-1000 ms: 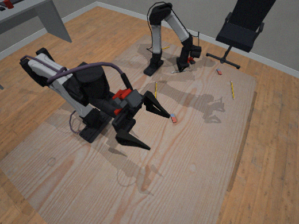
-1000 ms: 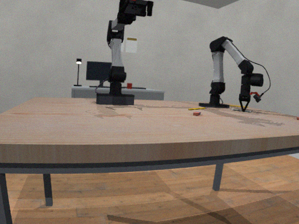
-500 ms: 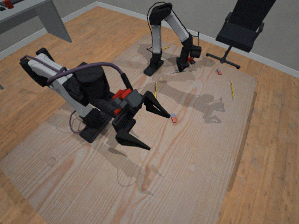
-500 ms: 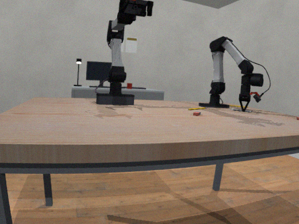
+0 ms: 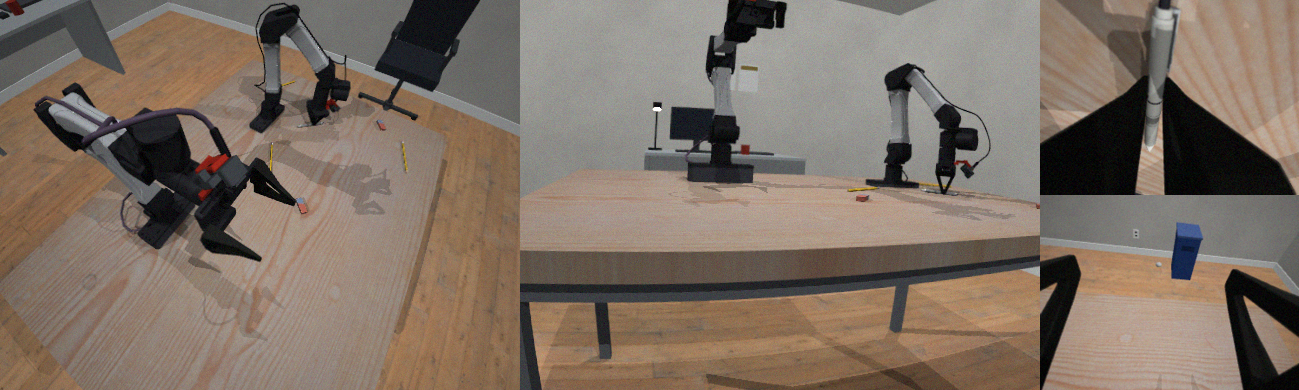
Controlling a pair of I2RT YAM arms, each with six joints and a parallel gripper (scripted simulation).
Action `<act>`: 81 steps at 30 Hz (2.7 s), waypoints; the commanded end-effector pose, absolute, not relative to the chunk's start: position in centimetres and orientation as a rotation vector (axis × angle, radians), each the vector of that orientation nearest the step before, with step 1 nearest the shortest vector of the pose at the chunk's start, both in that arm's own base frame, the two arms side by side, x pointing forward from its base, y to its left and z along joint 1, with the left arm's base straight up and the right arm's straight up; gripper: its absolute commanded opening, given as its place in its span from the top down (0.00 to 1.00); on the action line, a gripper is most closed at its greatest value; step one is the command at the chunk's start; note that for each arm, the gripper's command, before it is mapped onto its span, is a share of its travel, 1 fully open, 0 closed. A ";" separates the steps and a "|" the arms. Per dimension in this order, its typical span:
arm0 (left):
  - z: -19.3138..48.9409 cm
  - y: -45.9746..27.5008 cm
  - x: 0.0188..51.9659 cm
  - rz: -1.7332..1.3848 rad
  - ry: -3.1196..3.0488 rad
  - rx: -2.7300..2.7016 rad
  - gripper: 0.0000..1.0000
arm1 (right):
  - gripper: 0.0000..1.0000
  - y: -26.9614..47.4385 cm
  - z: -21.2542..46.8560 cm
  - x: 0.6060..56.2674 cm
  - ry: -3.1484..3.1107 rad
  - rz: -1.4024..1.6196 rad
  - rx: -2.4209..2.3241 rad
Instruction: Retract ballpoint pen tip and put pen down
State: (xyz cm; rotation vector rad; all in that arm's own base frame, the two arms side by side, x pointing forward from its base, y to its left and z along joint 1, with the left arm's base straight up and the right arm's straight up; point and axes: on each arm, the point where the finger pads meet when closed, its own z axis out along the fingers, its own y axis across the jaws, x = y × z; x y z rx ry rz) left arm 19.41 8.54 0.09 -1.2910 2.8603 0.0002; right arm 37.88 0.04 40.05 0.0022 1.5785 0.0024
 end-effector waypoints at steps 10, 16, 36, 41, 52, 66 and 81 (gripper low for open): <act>0.2 8.7 19.9 0.009 2.847 -1.282 0.89 | 0.00 0.2 39.7 37.7 1.584 0.005 -0.007; 0.2 8.7 19.9 0.009 2.847 -1.282 0.89 | 0.00 0.2 39.7 37.7 1.584 0.005 -0.007; 0.2 8.7 19.9 0.009 2.847 -1.282 0.89 | 0.00 0.2 39.7 37.7 1.584 0.005 -0.007; 0.2 8.7 19.9 0.009 2.847 -1.282 0.89 | 0.00 0.2 39.7 37.7 1.584 0.005 -0.007; 2.5 8.9 20.1 -0.021 2.820 -1.275 0.89 | 0.00 0.2 39.7 37.7 1.584 0.005 -0.007; 4.7 9.0 20.0 -0.042 2.808 -1.275 0.89 | 0.00 0.2 39.7 37.7 1.584 0.005 -0.007; 4.6 8.4 22.5 -0.081 2.847 -1.052 0.89 | 0.00 0.2 39.7 37.7 1.584 0.005 -0.007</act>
